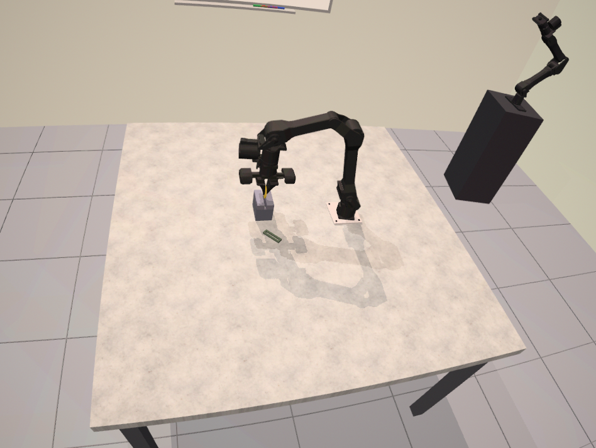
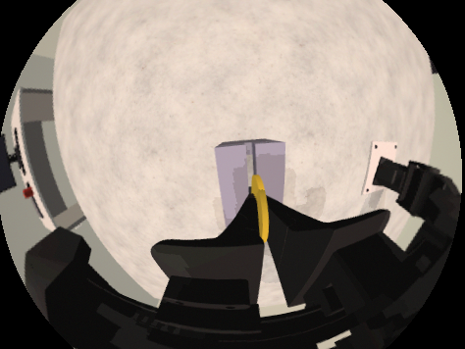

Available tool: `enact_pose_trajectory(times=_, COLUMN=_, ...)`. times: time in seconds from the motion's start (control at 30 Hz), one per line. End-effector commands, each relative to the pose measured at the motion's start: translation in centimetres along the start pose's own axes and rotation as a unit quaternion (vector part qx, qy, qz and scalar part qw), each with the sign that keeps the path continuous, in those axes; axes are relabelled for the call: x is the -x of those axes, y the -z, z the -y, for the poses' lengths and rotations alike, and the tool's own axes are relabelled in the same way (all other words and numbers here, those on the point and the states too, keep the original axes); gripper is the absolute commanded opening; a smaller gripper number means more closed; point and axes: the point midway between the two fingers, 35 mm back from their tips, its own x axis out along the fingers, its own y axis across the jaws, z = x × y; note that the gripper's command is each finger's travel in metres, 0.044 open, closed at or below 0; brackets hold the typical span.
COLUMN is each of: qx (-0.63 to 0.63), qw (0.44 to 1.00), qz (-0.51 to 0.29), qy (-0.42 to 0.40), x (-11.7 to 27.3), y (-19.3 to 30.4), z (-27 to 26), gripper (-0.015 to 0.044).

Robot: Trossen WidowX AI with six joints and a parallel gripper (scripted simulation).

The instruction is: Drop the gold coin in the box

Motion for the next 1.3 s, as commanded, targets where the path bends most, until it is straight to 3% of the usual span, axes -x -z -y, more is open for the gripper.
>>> enact_pose_trajectory(times=0.0, qx=-0.001, qw=1.000, qz=0.000, qy=0.002, x=-0.3, y=0.0, z=0.1, gripper=0.0000)
enact_pose_trajectory(times=0.03, qx=-0.001, qw=1.000, qz=0.000, qy=0.002, x=-0.4, y=0.0, z=0.1, gripper=0.0000)
enact_pose_trajectory(times=0.23, qx=0.000, qw=1.000, qz=0.000, qy=0.000, x=-0.1, y=0.0, z=0.0, gripper=0.0157)
enact_pose_trajectory(times=0.53, qx=0.000, qw=1.000, qz=0.000, qy=0.000, x=-0.1, y=0.0, z=0.0, gripper=0.0161)
enact_pose_trajectory(times=0.9, qx=0.000, qw=1.000, qz=0.000, qy=0.000, x=3.3, y=0.0, z=0.0, gripper=0.0440)
enact_pose_trajectory(times=1.0, qx=0.000, qw=1.000, qz=0.000, qy=0.000, x=6.0, y=0.0, z=0.3, gripper=0.0440)
enact_pose_trajectory(times=1.27, qx=0.000, qw=1.000, qz=0.000, qy=0.000, x=6.1, y=0.0, z=0.4, gripper=0.0440)
